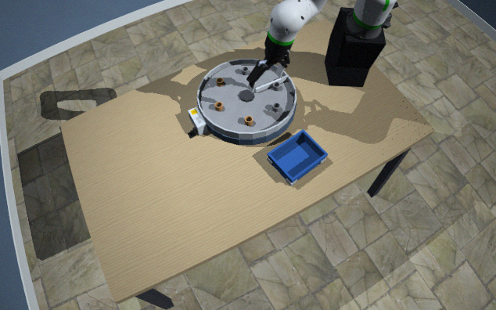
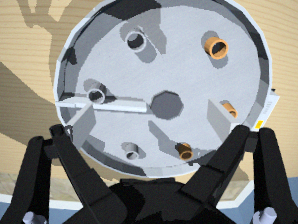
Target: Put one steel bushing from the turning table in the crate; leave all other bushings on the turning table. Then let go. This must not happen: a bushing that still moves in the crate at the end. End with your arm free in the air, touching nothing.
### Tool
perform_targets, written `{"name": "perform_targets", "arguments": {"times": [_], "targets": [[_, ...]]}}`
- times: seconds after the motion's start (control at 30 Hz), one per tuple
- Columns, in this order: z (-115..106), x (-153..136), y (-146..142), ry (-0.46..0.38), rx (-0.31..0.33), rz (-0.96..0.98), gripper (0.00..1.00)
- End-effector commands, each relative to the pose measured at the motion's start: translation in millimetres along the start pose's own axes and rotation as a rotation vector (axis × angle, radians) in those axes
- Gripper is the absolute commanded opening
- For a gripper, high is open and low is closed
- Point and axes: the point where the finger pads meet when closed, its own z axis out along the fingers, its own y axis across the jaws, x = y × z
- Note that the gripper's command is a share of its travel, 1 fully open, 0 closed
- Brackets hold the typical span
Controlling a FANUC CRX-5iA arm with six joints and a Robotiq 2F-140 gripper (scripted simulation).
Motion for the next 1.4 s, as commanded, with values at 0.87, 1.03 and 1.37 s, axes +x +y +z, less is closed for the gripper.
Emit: {"name": "perform_targets", "arguments": {"times": [0.87,1.03,1.37], "targets": [[-27,-11,-82,0.171,0.091,0.177,1.00],[-27,-11,-82,0.171,0.091,0.177,1.00],[-27,-11,-82,0.171,0.091,0.177,0.07]]}}
